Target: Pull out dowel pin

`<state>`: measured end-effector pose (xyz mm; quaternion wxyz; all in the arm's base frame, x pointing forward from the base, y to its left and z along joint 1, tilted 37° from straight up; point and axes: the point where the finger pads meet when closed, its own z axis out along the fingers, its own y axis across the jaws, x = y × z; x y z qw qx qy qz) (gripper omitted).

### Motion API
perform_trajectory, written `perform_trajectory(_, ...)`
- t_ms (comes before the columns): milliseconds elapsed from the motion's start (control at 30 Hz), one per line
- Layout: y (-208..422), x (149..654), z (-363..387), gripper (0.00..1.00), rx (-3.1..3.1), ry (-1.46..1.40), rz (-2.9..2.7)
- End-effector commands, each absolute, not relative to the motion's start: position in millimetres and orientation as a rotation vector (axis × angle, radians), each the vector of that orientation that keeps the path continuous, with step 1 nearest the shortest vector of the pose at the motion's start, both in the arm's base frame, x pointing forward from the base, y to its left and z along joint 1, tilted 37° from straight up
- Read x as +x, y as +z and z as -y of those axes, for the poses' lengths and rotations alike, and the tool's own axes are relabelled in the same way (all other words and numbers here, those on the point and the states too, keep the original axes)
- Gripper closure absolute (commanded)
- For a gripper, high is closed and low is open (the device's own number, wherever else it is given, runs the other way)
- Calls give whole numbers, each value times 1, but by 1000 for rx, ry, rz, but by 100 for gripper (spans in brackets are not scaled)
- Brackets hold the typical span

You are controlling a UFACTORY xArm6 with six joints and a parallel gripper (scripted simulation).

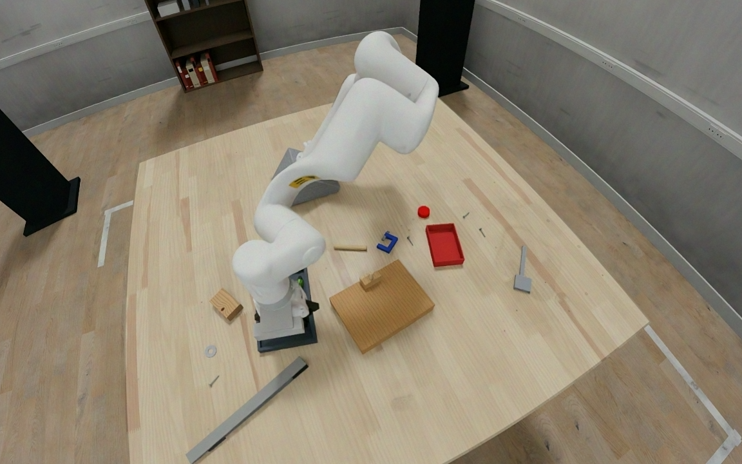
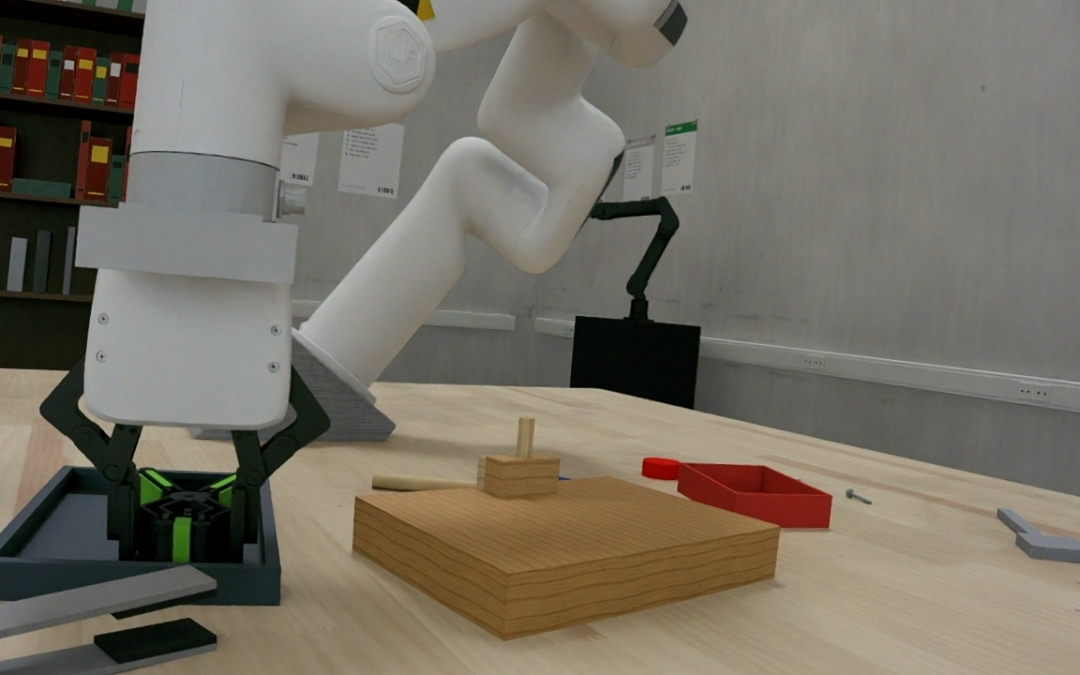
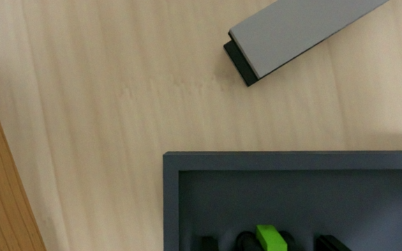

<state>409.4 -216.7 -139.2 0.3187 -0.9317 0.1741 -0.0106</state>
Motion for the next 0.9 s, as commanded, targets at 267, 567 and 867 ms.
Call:
perform_trajectory(267, -140, 411, 217, 45, -2453, -33, -459)
perform_trajectory(567, -140, 411, 217, 45, -2453, -33, -459)
perform_trajectory(867, -140, 411, 217, 52, -2453, -33, -459)
